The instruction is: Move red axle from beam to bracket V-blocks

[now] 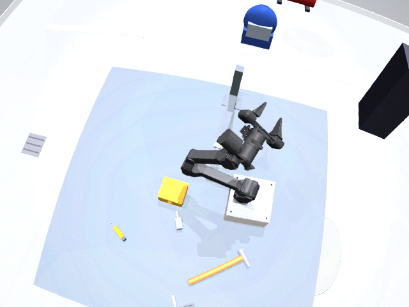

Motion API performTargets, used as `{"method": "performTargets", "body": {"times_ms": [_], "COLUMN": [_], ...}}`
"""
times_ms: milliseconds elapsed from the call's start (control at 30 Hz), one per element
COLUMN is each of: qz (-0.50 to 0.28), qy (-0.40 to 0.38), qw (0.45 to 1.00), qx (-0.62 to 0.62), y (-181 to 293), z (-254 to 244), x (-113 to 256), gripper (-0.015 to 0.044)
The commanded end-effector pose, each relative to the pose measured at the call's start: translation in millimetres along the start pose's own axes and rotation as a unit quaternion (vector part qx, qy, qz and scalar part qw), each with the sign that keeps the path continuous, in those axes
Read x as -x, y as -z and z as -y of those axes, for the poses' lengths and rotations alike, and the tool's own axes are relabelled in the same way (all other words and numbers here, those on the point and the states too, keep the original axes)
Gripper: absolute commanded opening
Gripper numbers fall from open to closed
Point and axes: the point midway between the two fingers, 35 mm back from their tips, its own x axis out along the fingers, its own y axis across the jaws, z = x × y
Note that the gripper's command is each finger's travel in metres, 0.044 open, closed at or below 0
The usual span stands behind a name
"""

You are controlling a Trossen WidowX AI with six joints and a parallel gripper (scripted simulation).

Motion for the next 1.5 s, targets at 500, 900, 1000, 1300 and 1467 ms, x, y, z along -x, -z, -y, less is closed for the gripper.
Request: {"method": "performTargets", "body": {"times_ms": [500, 900, 1000, 1300, 1467], "qz": [-0.163, -0.505, -0.593, -0.784, -0.831], "qy": [-0.096, -0.110, -0.078, 0.106, 0.249], "qw": [0.957, 0.674, 0.579, 0.258, 0.077], "qx": [-0.220, -0.527, -0.553, -0.554, -0.492], "y": [79.4, 167.7, 180.6, 175.6, 145.7], "z": [-69.2, -187.7, -206.3, -232.1, -224.0], "x": [-3.1, 95.5, 138.6, 282.6, 362.0], "gripper": [0.0440, 0.0440, 0.0440, 0.0440, 0.0440]}}
